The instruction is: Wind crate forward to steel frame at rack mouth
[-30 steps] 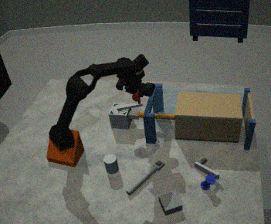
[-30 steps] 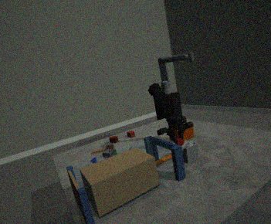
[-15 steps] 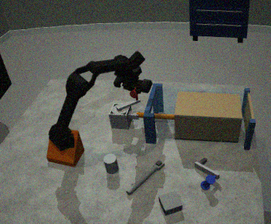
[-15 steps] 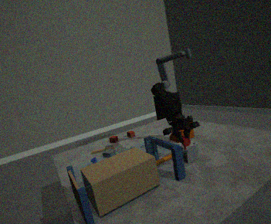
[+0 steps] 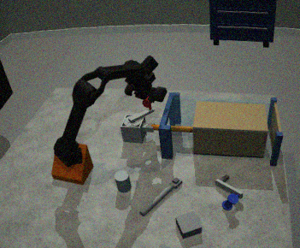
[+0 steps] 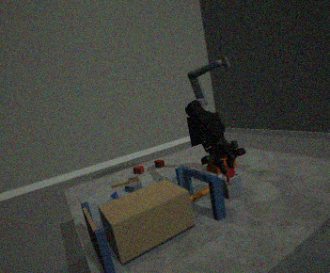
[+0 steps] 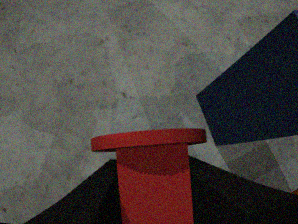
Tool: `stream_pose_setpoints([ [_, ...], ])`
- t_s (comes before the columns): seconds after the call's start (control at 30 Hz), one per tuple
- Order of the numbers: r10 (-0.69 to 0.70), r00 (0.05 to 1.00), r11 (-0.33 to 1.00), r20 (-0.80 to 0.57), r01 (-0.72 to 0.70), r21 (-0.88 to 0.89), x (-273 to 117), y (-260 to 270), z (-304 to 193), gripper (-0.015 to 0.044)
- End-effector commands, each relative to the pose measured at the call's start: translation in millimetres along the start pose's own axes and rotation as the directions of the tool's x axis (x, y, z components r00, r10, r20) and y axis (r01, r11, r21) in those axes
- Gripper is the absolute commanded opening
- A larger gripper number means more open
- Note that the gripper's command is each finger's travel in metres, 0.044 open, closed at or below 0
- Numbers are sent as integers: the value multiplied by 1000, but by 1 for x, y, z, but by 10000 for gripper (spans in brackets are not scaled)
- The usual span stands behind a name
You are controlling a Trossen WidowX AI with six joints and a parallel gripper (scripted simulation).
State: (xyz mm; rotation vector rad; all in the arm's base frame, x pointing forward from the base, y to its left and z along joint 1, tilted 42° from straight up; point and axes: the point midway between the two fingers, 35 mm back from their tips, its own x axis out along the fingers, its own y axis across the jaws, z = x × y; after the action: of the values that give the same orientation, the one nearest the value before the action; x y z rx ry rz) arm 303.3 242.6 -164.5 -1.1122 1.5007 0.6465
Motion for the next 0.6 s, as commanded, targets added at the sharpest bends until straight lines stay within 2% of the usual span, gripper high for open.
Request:
stream_pose_setpoints([
  [0.0,32,999,999,3,-32,-15,2,20,4,0],
  [0.57,34,999,999,3,-34,-16,3,41,6,0],
])
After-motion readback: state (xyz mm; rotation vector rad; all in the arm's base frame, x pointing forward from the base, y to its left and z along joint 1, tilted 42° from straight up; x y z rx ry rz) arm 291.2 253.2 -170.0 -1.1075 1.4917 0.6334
